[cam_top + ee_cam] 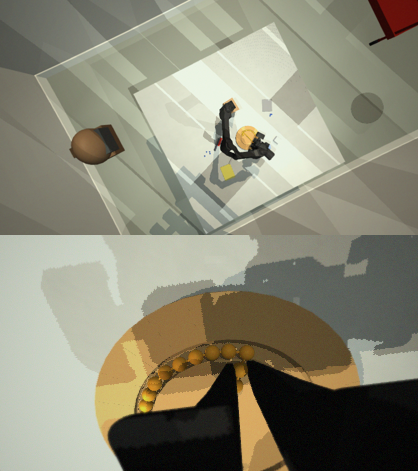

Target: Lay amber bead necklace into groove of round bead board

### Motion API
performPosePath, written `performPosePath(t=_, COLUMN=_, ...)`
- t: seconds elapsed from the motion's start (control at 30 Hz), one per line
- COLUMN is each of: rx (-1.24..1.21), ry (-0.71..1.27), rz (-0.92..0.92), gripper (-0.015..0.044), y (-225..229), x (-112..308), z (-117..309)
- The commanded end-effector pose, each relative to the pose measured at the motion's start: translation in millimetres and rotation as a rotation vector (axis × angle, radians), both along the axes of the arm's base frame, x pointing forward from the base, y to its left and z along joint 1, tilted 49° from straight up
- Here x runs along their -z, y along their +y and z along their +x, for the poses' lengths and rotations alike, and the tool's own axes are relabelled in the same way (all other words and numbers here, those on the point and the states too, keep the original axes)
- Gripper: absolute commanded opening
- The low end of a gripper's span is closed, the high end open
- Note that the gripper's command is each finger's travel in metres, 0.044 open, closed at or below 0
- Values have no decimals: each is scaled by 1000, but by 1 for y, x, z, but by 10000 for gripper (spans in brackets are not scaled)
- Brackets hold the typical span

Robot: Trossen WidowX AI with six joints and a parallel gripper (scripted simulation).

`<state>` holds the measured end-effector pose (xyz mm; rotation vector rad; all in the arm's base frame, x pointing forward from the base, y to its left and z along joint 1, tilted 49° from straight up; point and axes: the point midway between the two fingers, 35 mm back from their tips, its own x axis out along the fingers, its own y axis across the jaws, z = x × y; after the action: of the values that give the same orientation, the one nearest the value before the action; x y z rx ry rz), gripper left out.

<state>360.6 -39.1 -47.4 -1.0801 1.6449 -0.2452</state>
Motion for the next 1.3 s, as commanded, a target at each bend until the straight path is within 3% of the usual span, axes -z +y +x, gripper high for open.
performPosePath(t=0.0, rx=-1, ry=-1, rz=0, gripper=0, y=0, x=0, z=0)
performPosePath(t=1.23, rx=-5, ry=0, rz=-6, gripper=0, y=-9, x=-8, z=14)
performPosePath(t=1.27, rx=-3, ry=-2, rz=0, gripper=26, y=-5, x=-10, z=14)
